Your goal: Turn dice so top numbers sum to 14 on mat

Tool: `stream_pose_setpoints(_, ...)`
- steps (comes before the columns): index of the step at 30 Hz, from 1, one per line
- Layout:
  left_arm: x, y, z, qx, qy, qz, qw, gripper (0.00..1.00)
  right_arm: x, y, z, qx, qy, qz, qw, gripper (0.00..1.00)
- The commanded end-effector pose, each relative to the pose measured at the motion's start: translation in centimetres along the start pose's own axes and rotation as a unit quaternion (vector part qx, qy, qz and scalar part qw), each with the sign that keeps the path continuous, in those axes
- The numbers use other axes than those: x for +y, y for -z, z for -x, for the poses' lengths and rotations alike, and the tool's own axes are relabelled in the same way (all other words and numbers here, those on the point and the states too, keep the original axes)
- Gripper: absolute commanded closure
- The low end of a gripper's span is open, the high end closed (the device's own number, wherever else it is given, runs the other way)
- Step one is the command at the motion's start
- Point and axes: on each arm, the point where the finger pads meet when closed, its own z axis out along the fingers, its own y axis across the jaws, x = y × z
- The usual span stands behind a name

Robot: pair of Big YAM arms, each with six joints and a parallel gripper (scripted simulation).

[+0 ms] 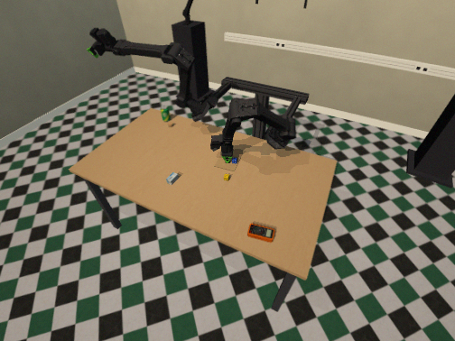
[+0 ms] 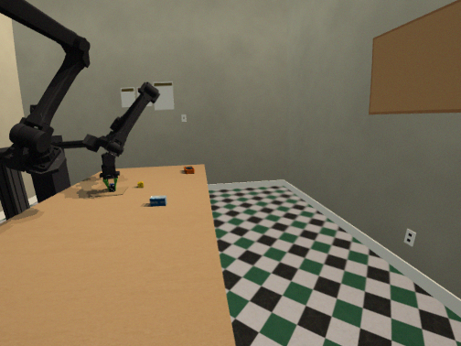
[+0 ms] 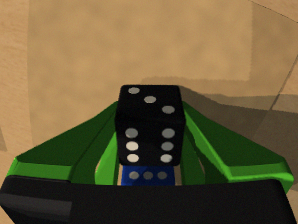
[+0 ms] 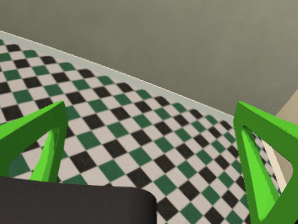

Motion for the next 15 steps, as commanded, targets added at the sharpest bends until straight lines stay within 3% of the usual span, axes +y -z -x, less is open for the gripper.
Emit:
stream_pose_setpoints(1,0.09,-0.48,0.42,-0.004,0.002,0.000,1.000,0.71,-0.29,0.91,2.19,-0.026,-0.004,-0.003,1.000,0.00)
stream_pose_setpoints(15,0.09,-0.48,0.42,-0.004,0.002,0.000,1.000,0.55,-0.29,0.91,2.19,-0.026,-0.004,-0.003,1.000,0.00)
